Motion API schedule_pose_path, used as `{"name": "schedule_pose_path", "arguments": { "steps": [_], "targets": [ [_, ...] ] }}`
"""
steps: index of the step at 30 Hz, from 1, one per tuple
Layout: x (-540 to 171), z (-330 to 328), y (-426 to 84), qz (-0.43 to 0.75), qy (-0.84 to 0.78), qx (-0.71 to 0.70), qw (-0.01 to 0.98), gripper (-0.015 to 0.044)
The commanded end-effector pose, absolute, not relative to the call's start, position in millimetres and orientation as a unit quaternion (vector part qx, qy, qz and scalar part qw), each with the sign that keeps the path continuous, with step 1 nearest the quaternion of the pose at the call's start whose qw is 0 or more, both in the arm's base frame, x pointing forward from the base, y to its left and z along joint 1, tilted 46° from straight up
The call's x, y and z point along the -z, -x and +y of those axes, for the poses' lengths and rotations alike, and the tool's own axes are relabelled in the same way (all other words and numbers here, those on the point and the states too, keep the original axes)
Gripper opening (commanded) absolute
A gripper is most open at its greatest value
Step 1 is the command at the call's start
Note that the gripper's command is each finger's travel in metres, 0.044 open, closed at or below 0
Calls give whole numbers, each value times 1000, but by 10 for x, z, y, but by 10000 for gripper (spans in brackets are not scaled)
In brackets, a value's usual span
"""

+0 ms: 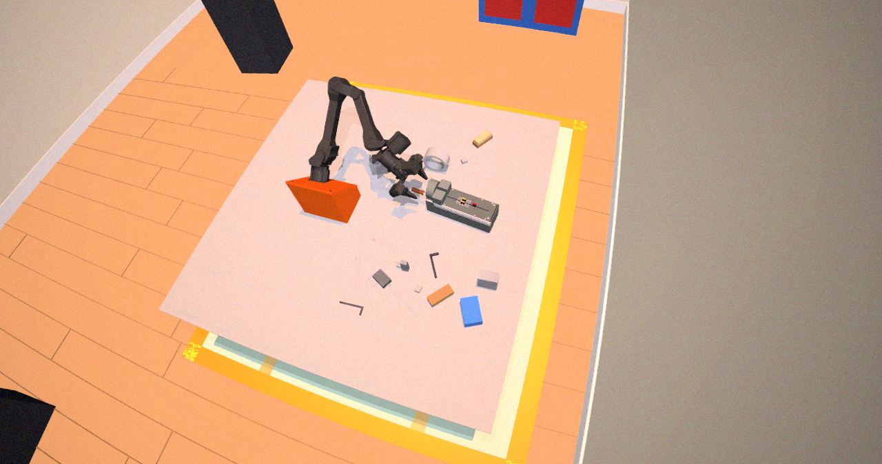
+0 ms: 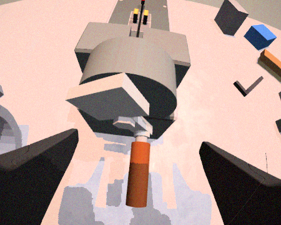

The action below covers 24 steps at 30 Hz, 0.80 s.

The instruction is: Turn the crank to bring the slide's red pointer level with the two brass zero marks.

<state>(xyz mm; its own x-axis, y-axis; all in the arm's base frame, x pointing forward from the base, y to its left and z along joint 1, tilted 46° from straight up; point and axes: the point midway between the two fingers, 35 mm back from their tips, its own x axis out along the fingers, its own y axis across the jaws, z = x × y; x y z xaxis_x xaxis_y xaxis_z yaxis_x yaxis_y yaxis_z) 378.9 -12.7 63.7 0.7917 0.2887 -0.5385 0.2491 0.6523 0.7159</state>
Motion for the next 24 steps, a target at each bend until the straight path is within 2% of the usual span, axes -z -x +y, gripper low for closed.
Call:
{"name": "schedule_pose_path", "arguments": {
  "steps": [1,24],
  "targets": [
    [-545,-54,-3786,328,-418,-10,847,440],
    [-306,201,-3819,327,-419,-10,847,440]
  ]
}}
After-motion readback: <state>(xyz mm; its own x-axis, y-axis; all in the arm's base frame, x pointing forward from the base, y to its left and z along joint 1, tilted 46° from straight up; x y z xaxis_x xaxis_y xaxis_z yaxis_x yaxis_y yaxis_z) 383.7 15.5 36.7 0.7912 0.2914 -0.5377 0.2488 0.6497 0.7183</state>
